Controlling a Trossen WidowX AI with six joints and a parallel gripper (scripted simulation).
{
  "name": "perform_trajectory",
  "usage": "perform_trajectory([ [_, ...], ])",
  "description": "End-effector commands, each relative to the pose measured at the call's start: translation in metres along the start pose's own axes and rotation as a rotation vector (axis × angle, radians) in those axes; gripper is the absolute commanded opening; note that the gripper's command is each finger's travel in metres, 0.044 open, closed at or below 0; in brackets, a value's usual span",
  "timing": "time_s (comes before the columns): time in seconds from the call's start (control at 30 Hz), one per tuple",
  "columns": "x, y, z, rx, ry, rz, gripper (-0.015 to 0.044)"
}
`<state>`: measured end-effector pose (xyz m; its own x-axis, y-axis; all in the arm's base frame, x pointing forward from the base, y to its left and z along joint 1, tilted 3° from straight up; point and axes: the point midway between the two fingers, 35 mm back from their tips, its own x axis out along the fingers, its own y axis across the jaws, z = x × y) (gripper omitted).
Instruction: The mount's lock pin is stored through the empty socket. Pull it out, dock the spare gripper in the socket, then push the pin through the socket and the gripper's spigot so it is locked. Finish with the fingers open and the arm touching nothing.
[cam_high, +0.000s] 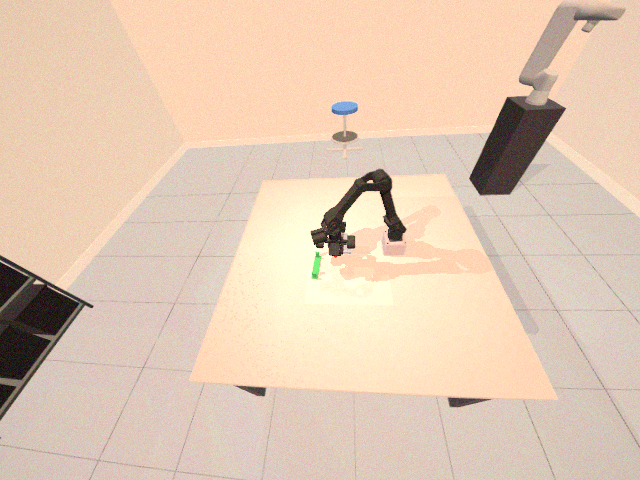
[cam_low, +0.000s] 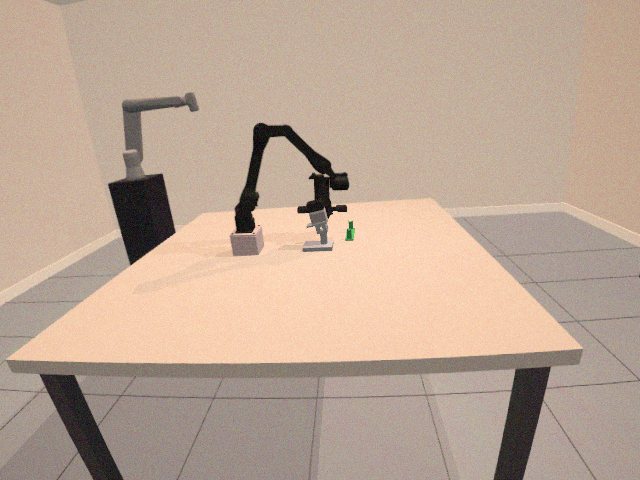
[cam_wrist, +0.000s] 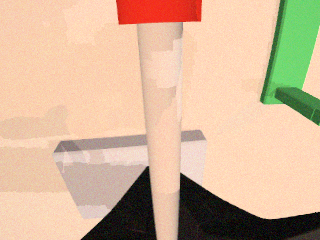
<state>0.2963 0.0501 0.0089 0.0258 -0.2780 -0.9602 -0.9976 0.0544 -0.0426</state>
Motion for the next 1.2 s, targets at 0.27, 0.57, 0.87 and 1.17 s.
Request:
perform_trajectory([
  [0.27, 0.0, 0.0, 0.0, 0.0, 0.0, 0.0, 0.0184],
  [0.57, -0.008, 0.0, 0.003, 0.0, -0.001, 0.0, 0.02],
  [0.87, -0.026, 0.002, 0.011, -0.006, 0.003, 0.006, 0.02],
  [1.17, -0.043, 0.003, 0.019, -0.012, 0.008, 0.008, 0.02],
])
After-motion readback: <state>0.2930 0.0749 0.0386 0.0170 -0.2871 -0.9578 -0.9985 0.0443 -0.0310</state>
